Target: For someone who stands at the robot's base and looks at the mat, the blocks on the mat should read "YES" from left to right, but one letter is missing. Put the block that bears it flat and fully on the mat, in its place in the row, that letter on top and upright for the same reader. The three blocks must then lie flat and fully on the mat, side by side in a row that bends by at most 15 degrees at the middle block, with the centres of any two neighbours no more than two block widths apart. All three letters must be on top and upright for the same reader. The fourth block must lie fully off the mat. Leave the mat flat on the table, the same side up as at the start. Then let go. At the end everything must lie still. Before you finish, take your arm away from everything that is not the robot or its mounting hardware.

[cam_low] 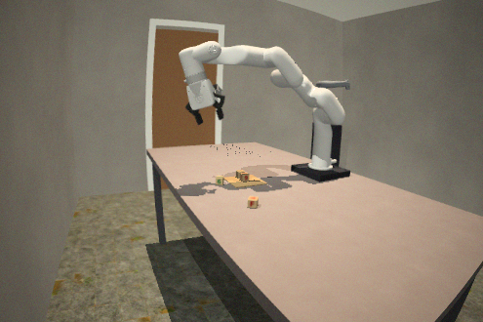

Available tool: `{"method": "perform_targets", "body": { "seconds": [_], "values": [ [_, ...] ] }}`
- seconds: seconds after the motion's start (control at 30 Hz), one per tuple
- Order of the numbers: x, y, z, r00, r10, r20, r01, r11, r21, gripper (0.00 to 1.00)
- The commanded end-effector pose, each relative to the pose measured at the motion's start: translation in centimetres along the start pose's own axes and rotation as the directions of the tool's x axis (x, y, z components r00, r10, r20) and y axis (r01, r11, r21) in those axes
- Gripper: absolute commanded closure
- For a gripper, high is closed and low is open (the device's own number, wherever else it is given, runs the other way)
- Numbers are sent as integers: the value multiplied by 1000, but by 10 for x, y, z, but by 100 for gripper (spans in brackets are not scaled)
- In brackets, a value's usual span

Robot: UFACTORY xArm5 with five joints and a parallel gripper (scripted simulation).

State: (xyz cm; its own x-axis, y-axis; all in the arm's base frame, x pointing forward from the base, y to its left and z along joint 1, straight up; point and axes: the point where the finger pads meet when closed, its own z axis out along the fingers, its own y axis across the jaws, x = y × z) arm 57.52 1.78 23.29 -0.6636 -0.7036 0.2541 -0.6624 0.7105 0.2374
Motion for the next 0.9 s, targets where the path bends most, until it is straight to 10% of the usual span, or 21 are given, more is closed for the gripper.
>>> {"method": "perform_targets", "body": {
  "seconds": [0.0, 0.87],
  "values": [
    [0, 0, -2, 1000, -11, -1, 11, 1000, -1, 0],
    [0, -1, -13, 990, -138, 12, 138, 990, 13, 0]
  ]
}}
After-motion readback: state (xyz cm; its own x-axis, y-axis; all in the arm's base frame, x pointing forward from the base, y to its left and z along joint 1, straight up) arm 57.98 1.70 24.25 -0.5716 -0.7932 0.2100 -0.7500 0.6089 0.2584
